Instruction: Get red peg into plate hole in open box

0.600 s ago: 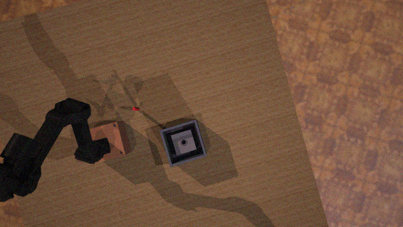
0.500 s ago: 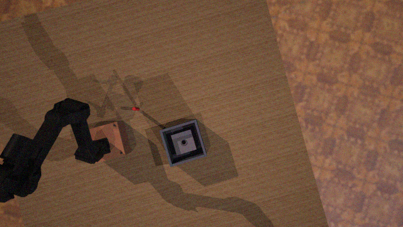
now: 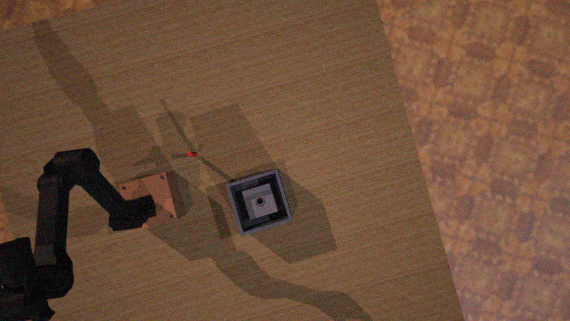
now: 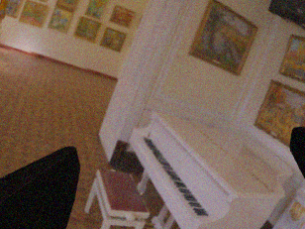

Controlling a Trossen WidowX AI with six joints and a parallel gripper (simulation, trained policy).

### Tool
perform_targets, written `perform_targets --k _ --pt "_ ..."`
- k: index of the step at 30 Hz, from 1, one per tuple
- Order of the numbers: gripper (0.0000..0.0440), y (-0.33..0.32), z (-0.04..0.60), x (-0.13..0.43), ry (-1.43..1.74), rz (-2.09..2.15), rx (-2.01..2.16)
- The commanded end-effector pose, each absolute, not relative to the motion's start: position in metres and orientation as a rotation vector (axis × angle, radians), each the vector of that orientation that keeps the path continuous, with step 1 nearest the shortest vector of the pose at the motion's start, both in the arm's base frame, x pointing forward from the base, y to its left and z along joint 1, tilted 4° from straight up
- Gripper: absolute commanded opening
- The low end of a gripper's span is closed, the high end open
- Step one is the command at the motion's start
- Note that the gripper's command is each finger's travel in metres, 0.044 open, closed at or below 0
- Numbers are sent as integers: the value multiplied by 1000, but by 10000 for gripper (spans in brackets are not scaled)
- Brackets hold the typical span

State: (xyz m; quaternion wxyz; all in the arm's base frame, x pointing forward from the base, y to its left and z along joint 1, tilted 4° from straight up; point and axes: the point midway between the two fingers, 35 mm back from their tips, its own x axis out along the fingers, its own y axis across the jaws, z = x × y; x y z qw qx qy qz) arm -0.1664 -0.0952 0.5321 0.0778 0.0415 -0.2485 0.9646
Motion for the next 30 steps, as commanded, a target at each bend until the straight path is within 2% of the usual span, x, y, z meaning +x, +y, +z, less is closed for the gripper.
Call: perform_targets --k 1,16,30 --pt "440 -130 526 -158 -793 2983 179" --pt "440 -256 483 -63 -1058 3398 481" --pt "440 -299 429 69 -1327 3743 827"
